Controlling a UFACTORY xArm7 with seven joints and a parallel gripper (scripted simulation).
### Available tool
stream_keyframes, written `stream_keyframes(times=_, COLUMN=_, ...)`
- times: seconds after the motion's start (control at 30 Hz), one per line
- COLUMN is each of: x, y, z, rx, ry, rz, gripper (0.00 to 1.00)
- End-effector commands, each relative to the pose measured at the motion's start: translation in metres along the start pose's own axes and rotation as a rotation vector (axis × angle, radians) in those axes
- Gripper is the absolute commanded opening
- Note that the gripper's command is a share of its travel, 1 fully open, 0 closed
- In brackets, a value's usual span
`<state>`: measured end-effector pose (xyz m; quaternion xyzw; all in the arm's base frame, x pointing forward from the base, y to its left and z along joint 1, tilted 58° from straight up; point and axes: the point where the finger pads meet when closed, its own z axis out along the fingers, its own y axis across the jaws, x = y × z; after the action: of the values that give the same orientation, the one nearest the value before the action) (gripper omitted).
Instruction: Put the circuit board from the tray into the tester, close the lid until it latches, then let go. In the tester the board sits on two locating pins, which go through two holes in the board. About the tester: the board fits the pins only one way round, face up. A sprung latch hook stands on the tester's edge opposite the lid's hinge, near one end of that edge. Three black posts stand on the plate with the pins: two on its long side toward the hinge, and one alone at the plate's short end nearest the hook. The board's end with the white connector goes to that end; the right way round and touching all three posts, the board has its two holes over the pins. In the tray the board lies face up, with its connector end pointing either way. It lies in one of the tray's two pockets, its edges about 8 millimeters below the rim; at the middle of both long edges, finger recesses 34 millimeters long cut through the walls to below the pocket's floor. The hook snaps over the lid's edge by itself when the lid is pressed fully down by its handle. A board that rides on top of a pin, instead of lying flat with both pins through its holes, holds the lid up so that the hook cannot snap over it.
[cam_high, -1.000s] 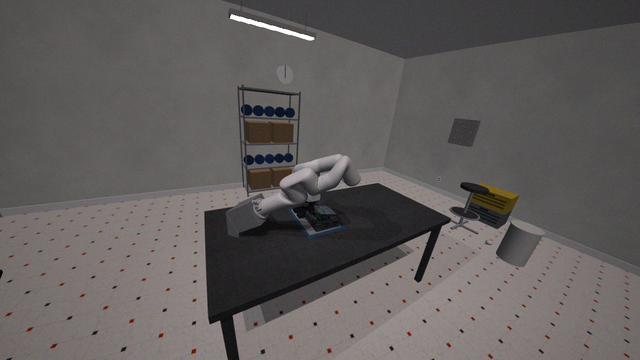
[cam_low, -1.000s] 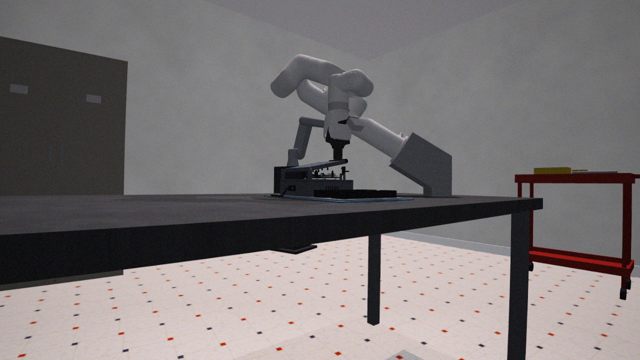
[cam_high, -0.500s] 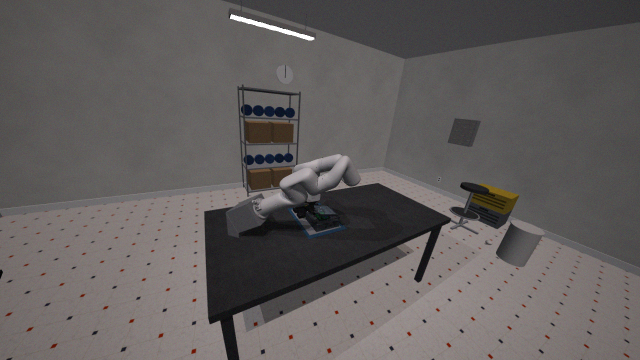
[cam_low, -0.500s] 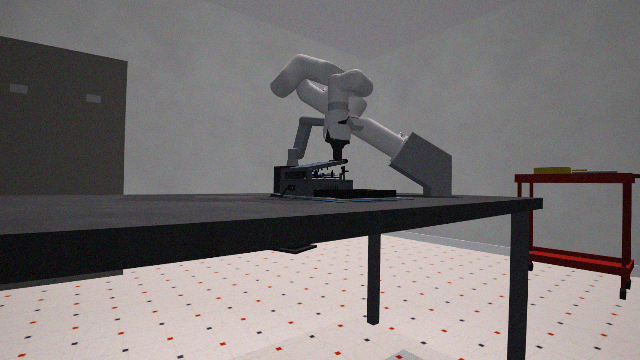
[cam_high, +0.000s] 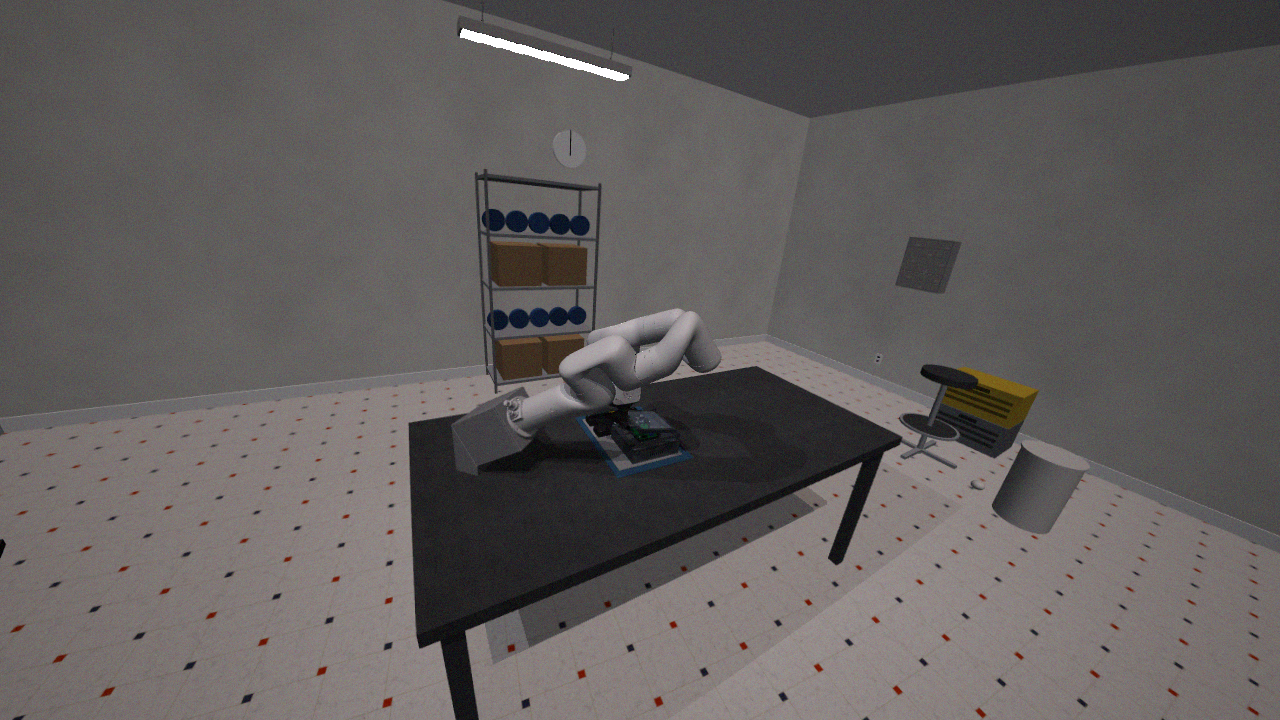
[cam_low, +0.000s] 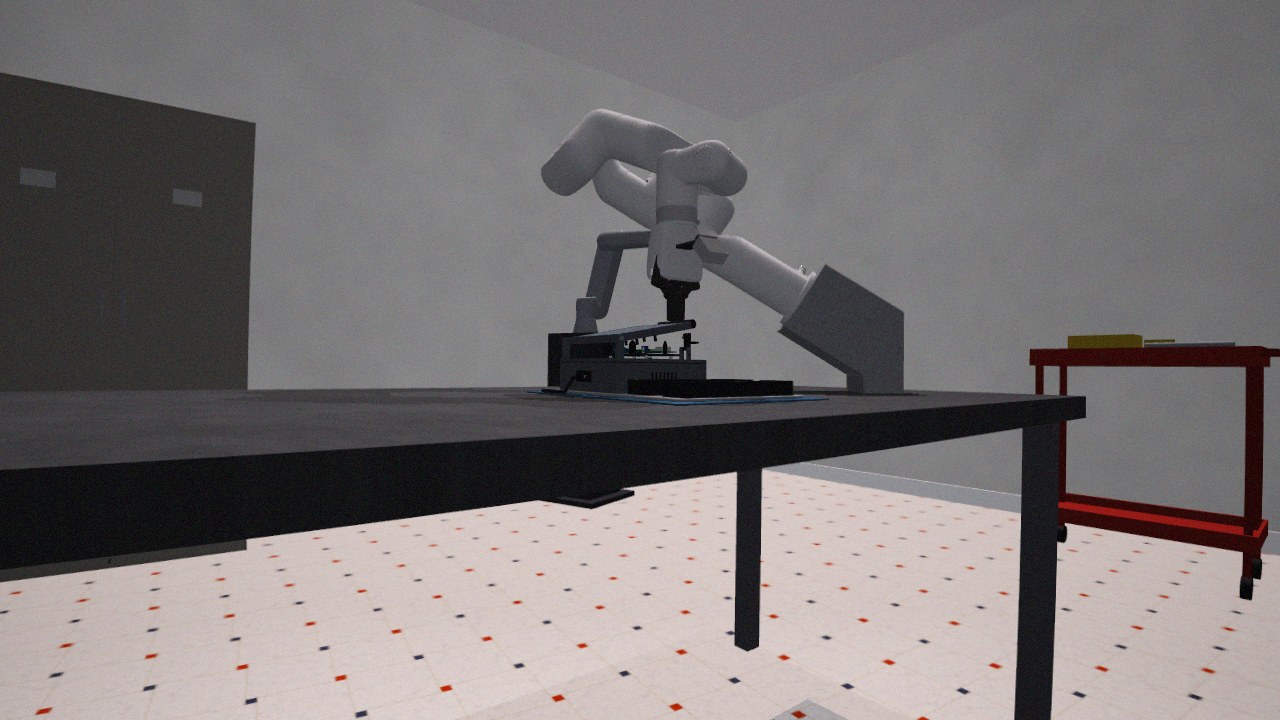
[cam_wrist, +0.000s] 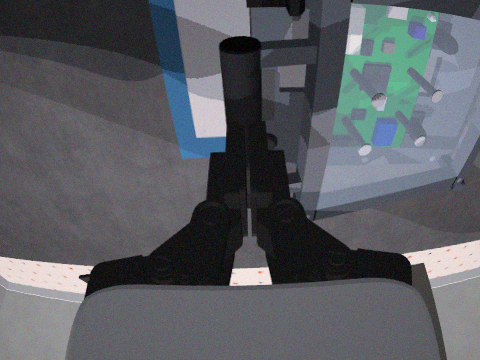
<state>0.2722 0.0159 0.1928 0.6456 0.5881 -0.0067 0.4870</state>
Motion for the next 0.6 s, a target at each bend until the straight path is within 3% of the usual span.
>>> stream_keyframes(times=0.0, x=0.0007, y=0.0004, z=-0.0007, rx=-0.002, ry=0.002, rz=0.000, gripper=0.00)
stream_keyframes(times=0.57, x=0.0007, y=0.0004, z=0.0023, rx=-0.002, ry=0.002, rz=0.000, gripper=0.00)
